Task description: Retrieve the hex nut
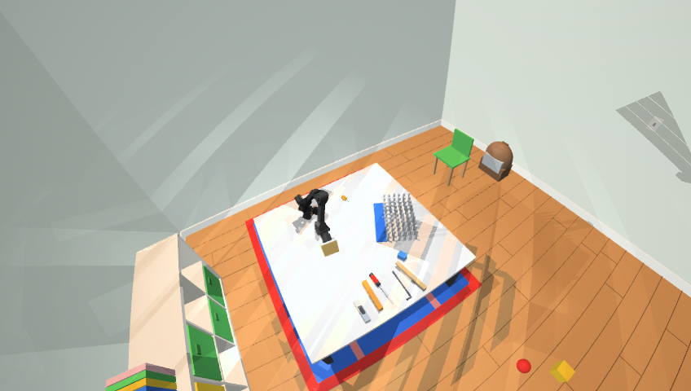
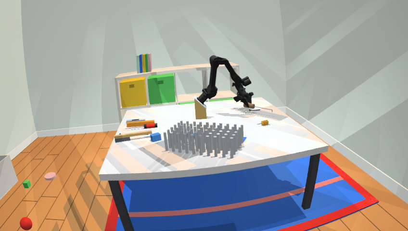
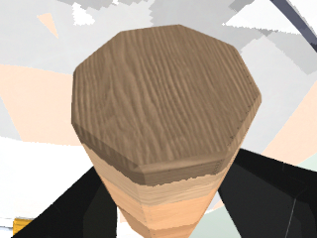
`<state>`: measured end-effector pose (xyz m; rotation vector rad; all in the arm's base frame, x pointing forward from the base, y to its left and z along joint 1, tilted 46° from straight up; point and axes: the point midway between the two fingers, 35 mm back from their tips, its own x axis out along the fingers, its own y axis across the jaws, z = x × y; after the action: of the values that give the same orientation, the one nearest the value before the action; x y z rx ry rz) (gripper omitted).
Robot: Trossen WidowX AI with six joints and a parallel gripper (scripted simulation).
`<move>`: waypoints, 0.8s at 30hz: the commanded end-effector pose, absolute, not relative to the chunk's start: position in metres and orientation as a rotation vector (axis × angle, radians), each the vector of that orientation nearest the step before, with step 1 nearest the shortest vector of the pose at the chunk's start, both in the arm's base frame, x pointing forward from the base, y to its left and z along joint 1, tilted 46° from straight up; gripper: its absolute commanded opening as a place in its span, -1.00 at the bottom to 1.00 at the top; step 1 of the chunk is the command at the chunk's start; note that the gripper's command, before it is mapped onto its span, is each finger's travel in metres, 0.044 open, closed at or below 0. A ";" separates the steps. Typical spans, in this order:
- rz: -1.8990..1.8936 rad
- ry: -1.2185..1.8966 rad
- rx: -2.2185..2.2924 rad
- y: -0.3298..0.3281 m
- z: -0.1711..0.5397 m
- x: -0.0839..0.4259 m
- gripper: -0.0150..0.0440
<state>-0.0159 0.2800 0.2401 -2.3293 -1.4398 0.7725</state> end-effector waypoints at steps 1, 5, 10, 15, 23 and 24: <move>0.769 -1.442 -2.336 0.282 0.236 -0.014 -0.49; 0.767 -1.442 -2.336 0.284 0.234 -0.014 -0.49; 0.765 -1.443 -2.336 0.286 0.231 -0.013 -0.49; 0.763 -1.444 -2.336 0.288 0.228 -0.012 -0.49; 0.759 -1.446 -2.335 0.292 0.224 -0.010 -0.49; 0.758 -1.446 -2.335 0.292 0.223 -0.010 -0.49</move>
<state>-0.0112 0.2913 0.2268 -2.3278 -1.4441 0.7618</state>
